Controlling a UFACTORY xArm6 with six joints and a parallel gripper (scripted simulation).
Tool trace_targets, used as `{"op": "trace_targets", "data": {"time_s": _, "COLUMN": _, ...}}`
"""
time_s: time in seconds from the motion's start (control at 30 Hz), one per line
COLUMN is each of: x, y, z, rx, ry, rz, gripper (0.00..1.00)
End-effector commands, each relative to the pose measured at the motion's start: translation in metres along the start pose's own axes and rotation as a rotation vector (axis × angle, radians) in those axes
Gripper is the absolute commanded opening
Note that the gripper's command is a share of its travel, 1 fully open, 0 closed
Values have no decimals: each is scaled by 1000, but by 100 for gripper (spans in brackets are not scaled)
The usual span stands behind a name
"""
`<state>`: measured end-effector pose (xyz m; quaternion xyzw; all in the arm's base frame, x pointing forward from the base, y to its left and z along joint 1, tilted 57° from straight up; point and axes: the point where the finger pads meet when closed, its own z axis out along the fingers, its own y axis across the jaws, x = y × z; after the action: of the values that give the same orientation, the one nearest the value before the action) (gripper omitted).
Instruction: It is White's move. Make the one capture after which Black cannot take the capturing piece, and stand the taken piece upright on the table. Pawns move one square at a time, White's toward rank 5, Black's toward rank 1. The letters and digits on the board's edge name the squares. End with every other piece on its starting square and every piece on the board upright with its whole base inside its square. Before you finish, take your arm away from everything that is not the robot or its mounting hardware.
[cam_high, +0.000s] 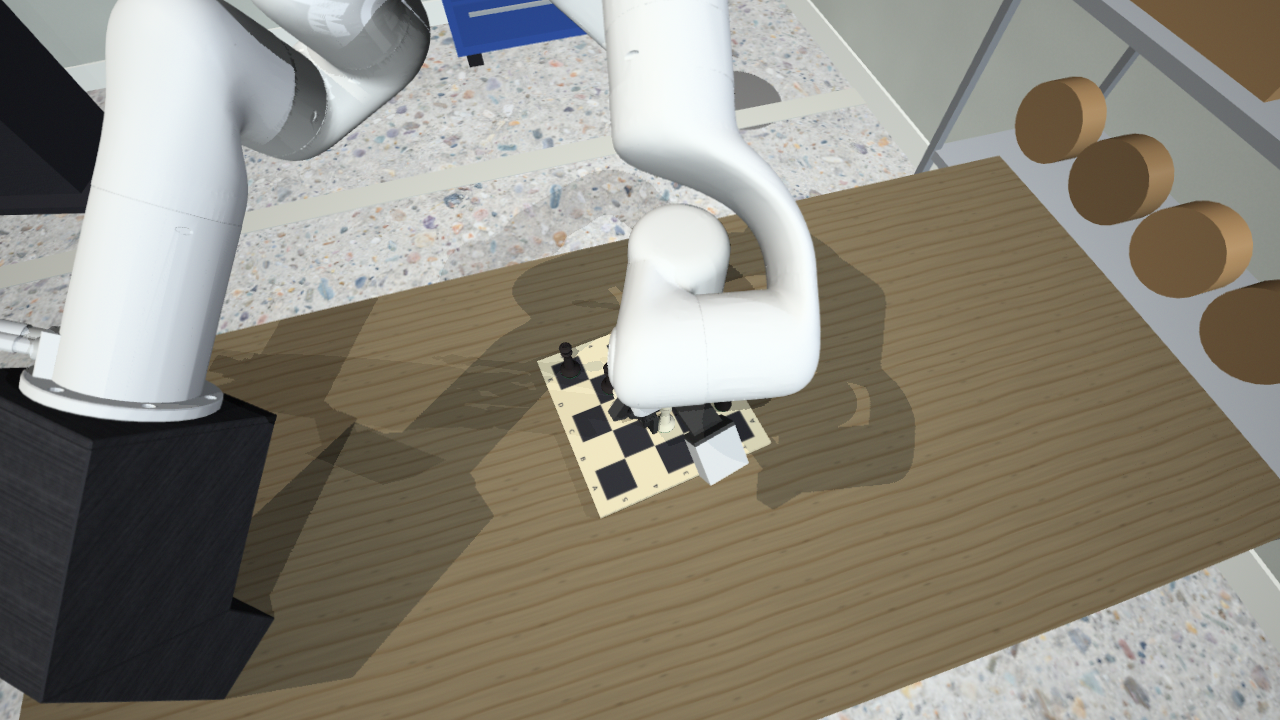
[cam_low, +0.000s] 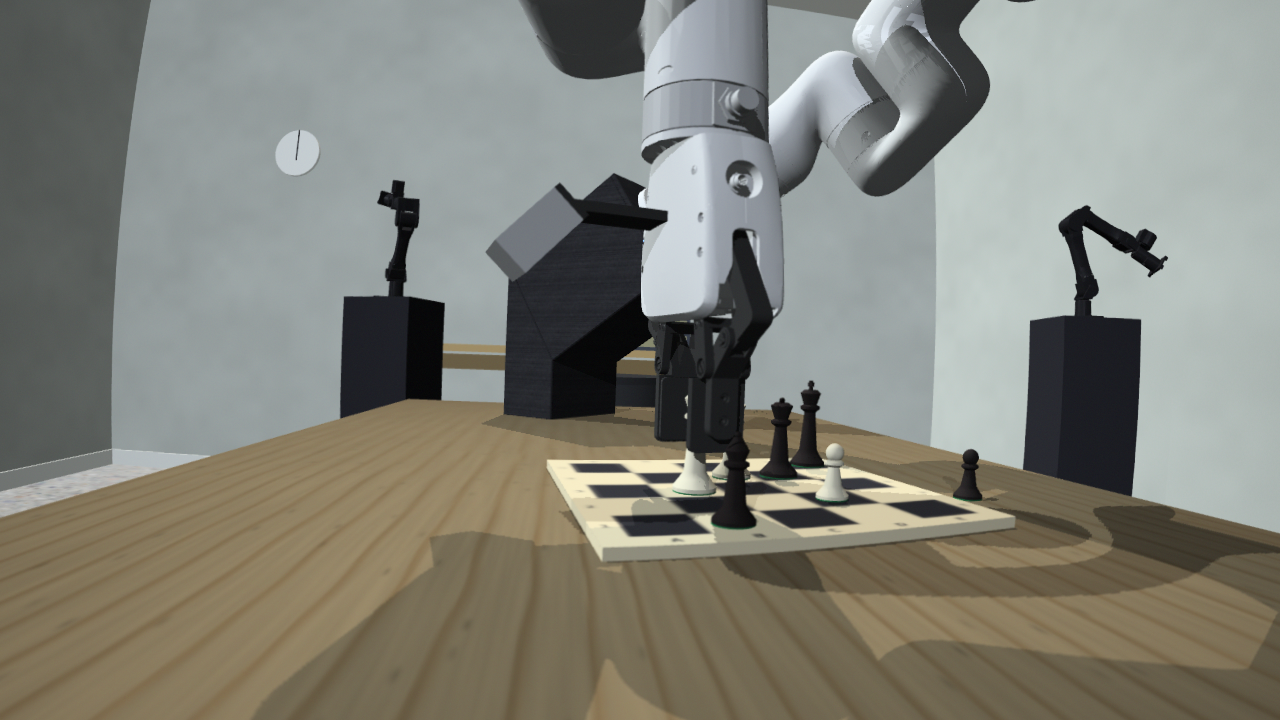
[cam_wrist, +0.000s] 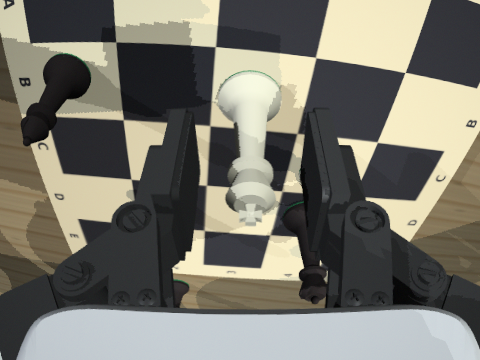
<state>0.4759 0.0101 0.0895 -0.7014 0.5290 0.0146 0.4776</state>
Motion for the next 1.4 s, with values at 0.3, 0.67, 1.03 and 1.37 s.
{"op": "trace_targets", "data": {"time_s": 0.3, "x": 1, "y": -1, "z": -1, "rx": 2, "ry": 1, "rz": -1, "gripper": 0}}
{"op": "trace_targets", "data": {"time_s": 0.67, "x": 1, "y": -1, "z": -1, "rx": 2, "ry": 1, "rz": -1, "gripper": 0}}
{"op": "trace_targets", "data": {"time_s": 1.03, "x": 1, "y": -1, "z": -1, "rx": 2, "ry": 1, "rz": -1, "gripper": 0}}
{"op": "trace_targets", "data": {"time_s": 1.37, "x": 1, "y": -1, "z": -2, "rx": 2, "ry": 1, "rz": -1, "gripper": 0}}
